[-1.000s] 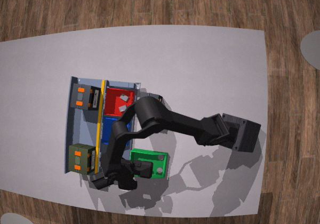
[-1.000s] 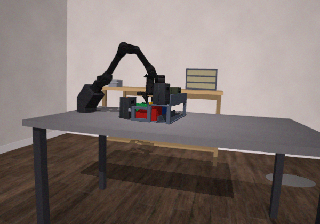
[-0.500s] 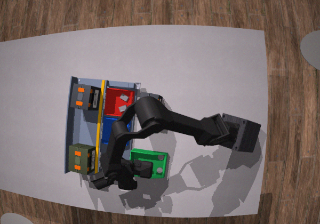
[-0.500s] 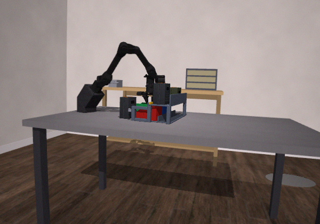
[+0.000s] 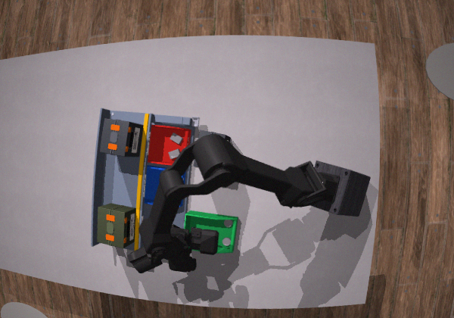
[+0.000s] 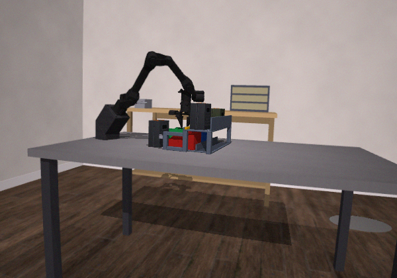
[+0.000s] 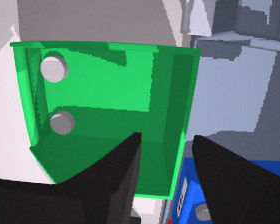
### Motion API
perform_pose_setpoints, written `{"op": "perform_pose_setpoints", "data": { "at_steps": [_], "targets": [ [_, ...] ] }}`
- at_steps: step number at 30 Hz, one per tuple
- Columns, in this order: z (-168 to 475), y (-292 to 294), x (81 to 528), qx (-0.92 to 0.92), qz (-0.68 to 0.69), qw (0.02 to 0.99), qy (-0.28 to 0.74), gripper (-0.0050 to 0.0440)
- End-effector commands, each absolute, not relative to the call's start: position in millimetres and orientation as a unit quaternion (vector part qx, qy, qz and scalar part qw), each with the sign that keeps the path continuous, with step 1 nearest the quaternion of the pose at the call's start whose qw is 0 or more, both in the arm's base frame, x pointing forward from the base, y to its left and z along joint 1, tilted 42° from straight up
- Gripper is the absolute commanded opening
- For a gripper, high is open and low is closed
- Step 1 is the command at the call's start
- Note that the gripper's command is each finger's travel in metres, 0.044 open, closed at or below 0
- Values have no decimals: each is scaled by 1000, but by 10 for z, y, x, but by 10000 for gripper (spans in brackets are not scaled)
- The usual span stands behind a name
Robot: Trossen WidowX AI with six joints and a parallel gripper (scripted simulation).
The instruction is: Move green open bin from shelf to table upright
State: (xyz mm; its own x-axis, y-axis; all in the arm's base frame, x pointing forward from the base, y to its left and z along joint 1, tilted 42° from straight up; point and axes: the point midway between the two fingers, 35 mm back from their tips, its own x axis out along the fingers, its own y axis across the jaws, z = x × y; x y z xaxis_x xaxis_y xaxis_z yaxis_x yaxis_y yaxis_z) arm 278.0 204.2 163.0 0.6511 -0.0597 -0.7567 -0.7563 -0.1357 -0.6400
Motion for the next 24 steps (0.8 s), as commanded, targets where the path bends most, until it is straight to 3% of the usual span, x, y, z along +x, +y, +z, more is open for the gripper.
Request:
{"op": "perform_pose_setpoints", "data": {
  "at_steps": [1,24],
  "targets": [
    [2024,2078,2577,-686,291,606,278,150],
    [2210,2086,2414,-686,292,606,279,150]
  ]
}}
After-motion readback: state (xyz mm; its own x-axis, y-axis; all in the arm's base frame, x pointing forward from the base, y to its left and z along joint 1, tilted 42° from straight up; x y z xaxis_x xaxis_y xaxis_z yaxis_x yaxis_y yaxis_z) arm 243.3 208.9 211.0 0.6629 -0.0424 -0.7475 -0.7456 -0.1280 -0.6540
